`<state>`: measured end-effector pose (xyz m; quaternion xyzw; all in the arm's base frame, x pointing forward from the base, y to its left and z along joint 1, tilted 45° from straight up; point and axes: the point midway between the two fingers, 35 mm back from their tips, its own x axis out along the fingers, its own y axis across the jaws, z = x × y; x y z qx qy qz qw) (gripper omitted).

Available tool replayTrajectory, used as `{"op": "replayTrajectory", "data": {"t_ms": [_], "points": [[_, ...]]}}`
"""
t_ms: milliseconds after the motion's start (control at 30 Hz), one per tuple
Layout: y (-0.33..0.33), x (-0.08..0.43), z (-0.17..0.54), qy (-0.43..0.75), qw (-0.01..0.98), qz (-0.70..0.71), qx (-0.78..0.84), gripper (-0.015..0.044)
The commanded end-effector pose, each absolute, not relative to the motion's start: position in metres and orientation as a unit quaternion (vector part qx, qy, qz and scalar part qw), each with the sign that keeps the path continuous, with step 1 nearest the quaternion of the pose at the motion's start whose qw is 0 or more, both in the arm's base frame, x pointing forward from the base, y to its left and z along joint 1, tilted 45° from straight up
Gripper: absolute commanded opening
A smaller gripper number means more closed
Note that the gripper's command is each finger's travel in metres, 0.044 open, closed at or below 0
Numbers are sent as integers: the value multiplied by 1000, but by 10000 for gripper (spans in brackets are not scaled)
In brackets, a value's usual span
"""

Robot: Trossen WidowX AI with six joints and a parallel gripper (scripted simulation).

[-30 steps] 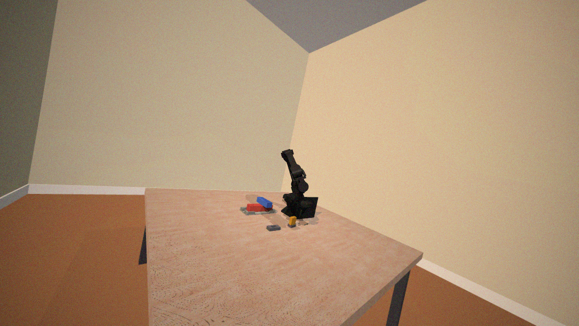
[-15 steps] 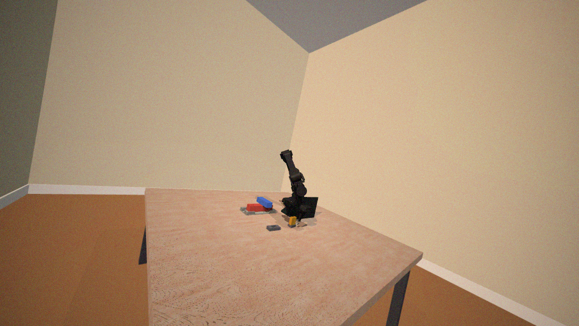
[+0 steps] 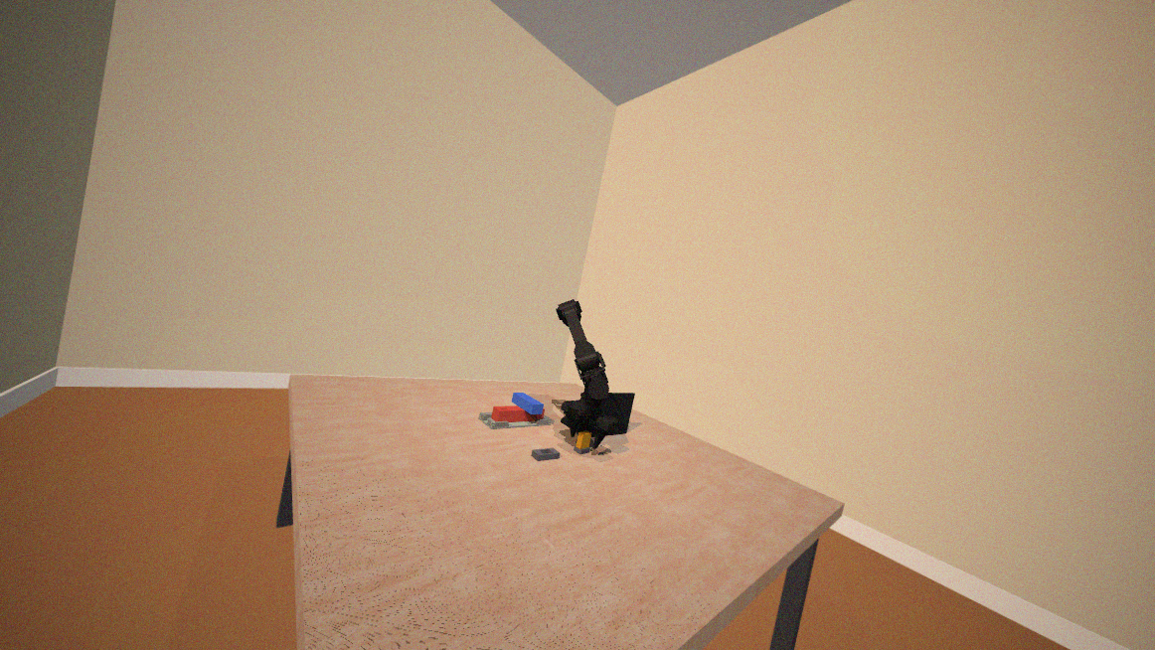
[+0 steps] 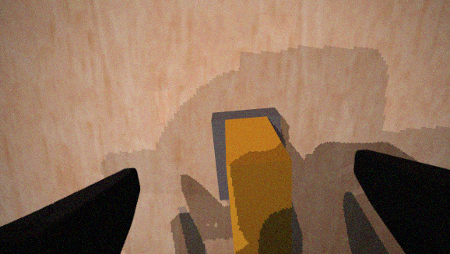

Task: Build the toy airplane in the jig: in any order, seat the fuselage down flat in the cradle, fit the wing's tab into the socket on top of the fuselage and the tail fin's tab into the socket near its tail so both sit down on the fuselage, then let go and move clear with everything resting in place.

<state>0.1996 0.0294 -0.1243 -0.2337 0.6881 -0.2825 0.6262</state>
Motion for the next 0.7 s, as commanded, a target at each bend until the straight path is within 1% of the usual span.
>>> {"op": "replayTrajectory", "data": {"t_ms": [0,400,667], "points": [[25,196,-127,690,621,-284,-241,387],[25,196,-127,690,621,-284,-241,73],[25,196,-127,690,621,-284,-241,19]]}}
